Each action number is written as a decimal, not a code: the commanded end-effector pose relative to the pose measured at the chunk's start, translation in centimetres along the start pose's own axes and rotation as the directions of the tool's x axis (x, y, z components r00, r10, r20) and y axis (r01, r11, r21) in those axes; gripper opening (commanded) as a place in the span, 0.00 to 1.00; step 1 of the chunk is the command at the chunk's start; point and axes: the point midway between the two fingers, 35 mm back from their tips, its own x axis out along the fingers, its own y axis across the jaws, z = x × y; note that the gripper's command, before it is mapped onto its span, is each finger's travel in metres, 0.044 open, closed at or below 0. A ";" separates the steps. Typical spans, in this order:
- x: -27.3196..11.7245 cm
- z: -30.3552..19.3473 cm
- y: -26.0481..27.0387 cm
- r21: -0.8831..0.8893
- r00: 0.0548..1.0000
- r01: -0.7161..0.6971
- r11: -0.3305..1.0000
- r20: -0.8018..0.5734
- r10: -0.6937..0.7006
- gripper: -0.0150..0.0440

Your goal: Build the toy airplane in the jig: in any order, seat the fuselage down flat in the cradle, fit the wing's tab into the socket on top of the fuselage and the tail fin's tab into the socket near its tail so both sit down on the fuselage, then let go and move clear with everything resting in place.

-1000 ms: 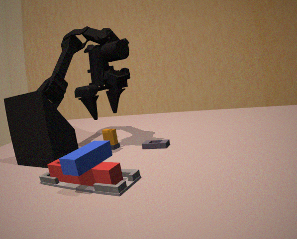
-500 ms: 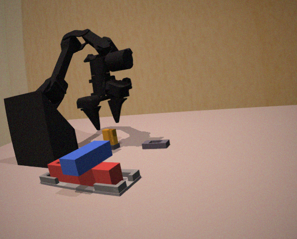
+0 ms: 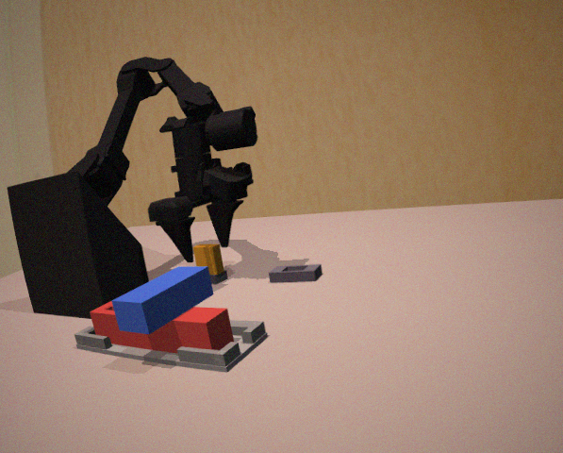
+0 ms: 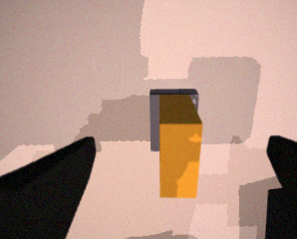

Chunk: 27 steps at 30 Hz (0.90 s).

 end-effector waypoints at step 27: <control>2.3 -0.3 0.2 0.013 1.000 -0.012 1.000 -0.003 0.012 0.38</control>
